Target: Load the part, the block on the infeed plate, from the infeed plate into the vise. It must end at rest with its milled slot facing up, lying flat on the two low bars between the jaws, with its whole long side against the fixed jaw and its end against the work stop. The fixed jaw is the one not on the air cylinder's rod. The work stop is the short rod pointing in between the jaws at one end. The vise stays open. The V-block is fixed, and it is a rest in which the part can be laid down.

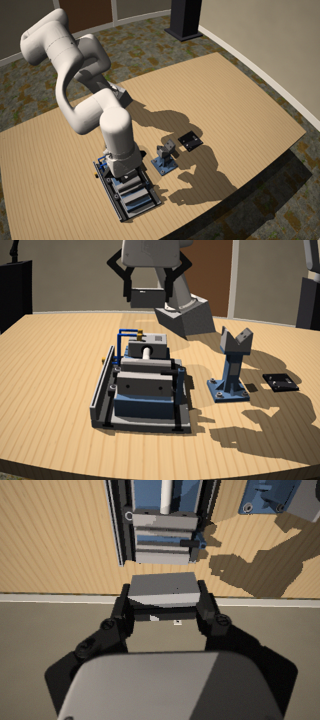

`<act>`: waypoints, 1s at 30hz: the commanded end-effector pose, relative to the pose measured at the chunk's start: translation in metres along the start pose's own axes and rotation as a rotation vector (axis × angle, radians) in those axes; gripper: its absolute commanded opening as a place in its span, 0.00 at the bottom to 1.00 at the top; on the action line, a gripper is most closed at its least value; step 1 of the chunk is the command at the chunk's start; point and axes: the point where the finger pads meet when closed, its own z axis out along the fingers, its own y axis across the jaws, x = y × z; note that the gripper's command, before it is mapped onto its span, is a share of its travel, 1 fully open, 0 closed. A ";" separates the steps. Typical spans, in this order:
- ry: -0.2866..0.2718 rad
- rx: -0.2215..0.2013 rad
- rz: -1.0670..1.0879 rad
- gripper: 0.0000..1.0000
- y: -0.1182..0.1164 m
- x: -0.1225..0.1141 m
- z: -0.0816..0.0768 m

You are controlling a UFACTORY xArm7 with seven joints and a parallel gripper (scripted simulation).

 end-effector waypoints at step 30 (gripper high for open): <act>-0.007 0.005 0.118 0.00 -0.018 -0.002 -0.003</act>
